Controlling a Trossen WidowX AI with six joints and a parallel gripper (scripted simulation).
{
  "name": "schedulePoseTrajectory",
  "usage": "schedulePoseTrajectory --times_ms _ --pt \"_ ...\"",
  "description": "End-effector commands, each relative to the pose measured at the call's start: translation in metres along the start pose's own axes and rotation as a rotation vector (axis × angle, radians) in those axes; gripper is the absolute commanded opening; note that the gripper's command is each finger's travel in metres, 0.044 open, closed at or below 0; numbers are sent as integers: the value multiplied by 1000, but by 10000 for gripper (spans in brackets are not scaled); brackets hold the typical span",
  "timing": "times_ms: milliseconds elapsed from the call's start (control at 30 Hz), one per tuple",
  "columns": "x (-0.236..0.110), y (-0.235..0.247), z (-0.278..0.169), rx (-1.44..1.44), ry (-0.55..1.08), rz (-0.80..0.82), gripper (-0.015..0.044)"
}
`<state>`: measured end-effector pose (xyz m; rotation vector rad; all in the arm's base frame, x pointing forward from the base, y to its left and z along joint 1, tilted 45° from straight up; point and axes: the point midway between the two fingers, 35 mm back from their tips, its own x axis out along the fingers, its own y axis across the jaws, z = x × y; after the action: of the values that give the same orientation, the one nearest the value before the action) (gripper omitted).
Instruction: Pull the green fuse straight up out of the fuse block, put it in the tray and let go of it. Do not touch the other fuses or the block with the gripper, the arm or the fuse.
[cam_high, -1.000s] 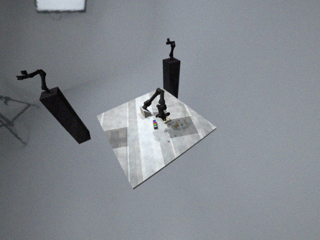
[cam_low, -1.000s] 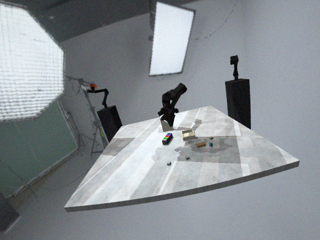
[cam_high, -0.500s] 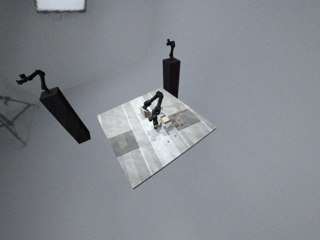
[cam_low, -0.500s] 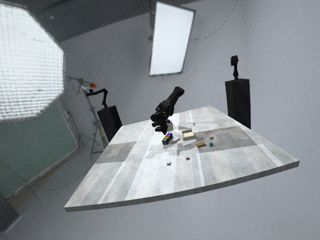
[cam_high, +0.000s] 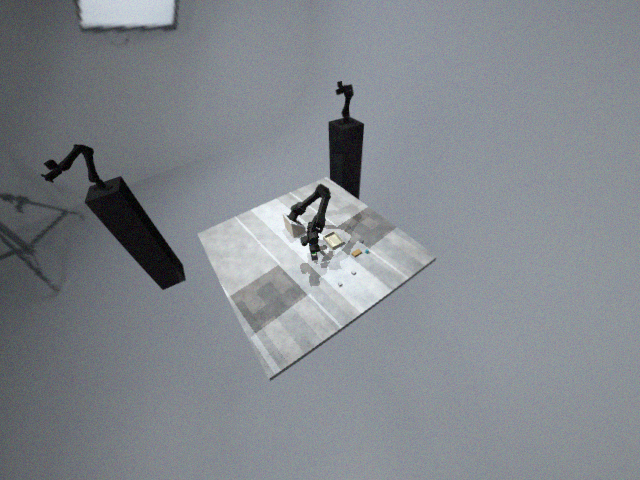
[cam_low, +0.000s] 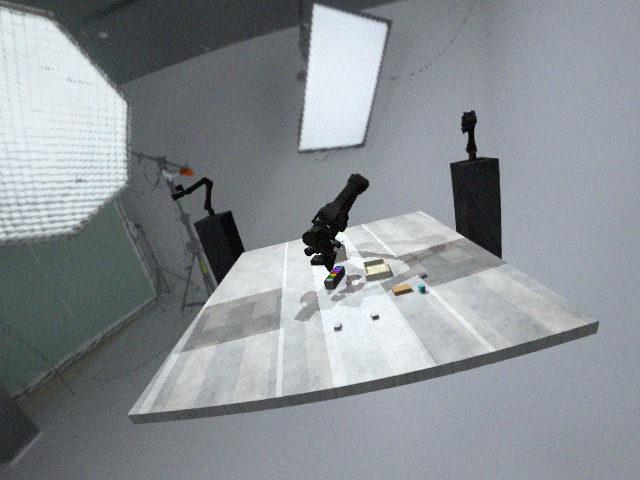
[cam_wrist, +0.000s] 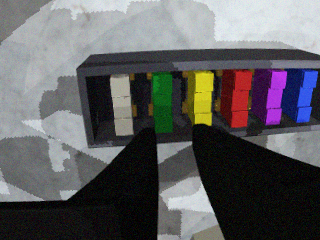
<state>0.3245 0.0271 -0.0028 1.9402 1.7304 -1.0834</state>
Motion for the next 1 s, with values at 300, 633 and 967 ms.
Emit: schedulePoseTrajectory --times_ms 300,633,967 --pt "13 0 3 9 0 -4 74" --pt "22 1 3 9 1 -4 74" --pt "22 1 3 9 1 -4 74"
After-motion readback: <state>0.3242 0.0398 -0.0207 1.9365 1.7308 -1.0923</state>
